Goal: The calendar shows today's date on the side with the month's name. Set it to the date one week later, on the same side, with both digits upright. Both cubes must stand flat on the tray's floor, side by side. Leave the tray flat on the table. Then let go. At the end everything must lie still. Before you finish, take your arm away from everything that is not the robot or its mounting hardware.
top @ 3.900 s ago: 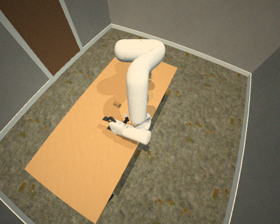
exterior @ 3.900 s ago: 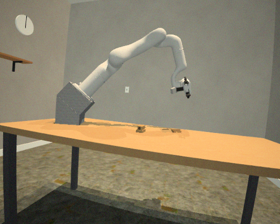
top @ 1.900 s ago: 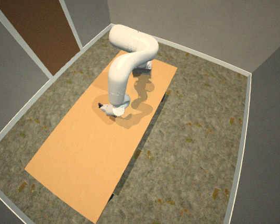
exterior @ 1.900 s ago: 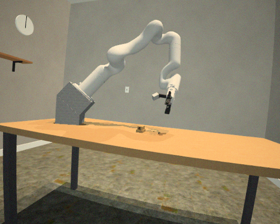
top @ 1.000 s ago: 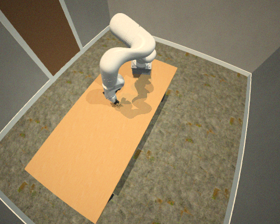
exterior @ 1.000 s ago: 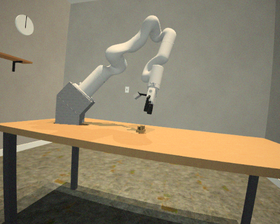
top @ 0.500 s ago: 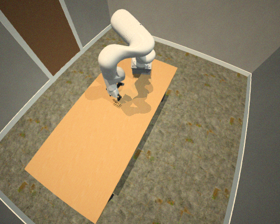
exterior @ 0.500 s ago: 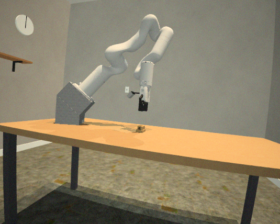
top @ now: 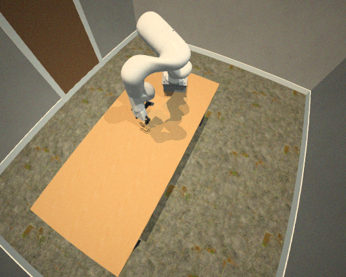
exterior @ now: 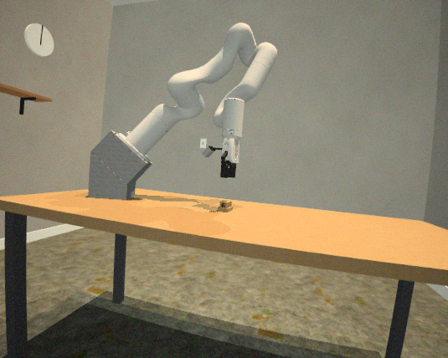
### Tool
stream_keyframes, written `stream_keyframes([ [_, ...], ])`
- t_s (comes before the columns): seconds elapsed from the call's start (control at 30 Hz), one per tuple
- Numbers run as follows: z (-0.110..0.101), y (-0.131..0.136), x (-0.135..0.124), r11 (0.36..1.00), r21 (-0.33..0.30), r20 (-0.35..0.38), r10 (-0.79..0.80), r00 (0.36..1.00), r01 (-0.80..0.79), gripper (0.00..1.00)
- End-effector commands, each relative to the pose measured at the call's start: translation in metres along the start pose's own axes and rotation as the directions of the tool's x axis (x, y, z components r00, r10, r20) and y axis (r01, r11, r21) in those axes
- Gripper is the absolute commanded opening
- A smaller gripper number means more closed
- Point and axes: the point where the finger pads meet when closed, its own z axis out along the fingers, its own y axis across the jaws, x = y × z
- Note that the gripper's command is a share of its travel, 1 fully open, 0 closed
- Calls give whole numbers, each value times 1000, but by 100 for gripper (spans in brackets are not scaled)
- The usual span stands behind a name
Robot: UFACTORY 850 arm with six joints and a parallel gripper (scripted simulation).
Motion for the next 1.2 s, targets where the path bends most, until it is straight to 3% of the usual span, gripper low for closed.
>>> stream_keyframes([
  [0.0, 4, -10, 11, 989, -2, -4, 148, 989, -148, 100],
  [0.3, 10, -26, 29, 924, -2, -7, 382, 924, -382, 100],
  [0.53, 14, -40, 47, 813, -1, -6, 582, 813, -582, 100],
  [0.6, 14, -40, 47, 813, -1, -6, 582, 813, -582, 100],
  [0.67, 16, -47, 55, 745, 0, -4, 667, 745, -667, 100],
  [0.93, 19, -58, 70, 593, -1, 2, 805, 593, -805, 100],
  [1.17, 21, -59, 71, 590, -1, 1, 807, 590, -807, 100],
])
